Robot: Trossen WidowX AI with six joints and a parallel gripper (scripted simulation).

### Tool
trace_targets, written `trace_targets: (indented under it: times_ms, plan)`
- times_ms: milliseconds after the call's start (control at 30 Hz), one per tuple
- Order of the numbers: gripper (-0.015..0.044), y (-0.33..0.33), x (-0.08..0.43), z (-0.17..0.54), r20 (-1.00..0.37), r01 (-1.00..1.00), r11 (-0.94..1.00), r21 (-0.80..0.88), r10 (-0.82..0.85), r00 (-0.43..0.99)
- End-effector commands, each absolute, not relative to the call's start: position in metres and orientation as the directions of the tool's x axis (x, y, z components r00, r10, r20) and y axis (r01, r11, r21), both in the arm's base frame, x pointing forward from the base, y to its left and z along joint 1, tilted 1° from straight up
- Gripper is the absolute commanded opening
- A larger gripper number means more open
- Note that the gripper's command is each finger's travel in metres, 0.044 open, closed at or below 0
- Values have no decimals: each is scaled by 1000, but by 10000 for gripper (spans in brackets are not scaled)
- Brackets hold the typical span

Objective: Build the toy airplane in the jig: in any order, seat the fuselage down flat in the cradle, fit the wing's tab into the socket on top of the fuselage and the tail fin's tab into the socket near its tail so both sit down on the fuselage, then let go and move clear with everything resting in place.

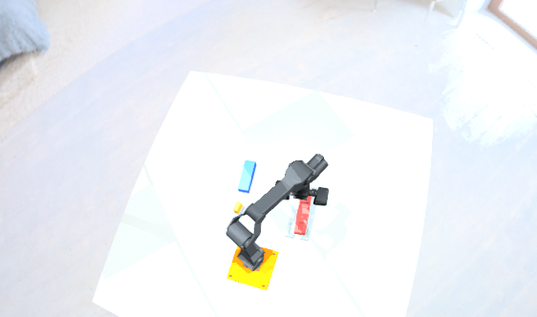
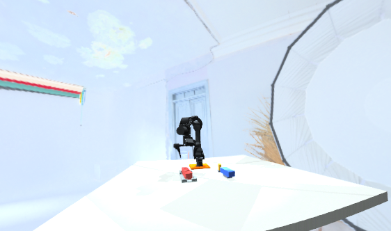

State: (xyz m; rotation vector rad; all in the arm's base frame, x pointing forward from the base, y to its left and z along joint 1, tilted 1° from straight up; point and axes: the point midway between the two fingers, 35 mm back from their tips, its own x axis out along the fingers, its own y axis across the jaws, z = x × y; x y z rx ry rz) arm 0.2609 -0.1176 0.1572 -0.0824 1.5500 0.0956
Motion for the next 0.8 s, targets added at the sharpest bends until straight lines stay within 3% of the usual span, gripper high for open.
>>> trace_targets:
  times_ms: [0, 267, 633, 767]
  plan:
    - [440, -88, 280, 160, -999, -130, 991, -5, 0, 35]
    - [440, -9, 312, 161, -999, -207, 978, 1, 9, 42]
    - [440, 128, 328, 159, -999, -124, 992, 31, 34, 28]
    - [440, 138, 327, 159, -999, -117, 993, 32, 36, 26]
